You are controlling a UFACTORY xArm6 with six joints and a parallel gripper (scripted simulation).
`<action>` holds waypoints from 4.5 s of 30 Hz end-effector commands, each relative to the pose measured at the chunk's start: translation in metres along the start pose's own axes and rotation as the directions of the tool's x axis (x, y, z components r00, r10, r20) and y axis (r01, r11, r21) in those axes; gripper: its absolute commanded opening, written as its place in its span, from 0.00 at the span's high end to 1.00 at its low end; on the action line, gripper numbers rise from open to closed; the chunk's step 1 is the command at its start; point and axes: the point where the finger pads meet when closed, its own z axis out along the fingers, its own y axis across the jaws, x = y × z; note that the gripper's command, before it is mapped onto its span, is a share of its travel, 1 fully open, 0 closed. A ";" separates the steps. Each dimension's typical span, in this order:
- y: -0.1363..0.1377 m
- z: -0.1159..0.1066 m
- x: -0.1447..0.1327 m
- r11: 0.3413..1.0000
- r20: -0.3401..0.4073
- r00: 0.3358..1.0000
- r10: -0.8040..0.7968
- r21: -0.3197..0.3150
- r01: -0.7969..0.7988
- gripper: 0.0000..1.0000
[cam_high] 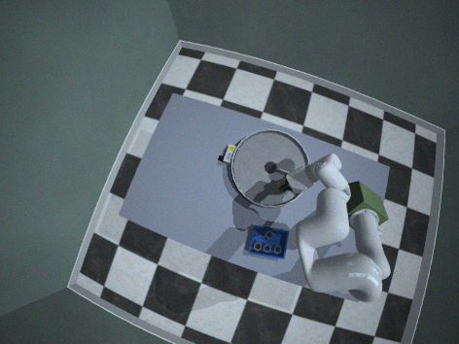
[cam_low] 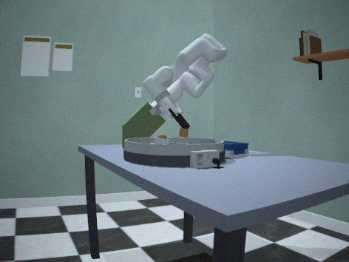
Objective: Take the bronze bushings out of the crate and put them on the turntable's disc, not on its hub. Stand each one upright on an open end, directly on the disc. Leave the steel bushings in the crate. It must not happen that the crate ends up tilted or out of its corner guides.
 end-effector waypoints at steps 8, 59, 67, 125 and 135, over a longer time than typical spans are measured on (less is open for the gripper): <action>-0.001 0.001 0.000 1.000 0.001 1.000 -0.002 0.002 0.002 1.00; -0.001 0.022 0.018 1.000 0.001 1.000 -0.002 0.002 0.002 1.00; -0.001 0.024 0.020 1.000 0.001 1.000 -0.002 0.002 0.002 1.00; -0.001 0.023 0.019 1.000 0.001 1.000 -0.002 0.002 0.002 0.83; -0.001 -0.001 -0.002 1.000 0.001 1.000 -0.002 0.002 0.002 0.83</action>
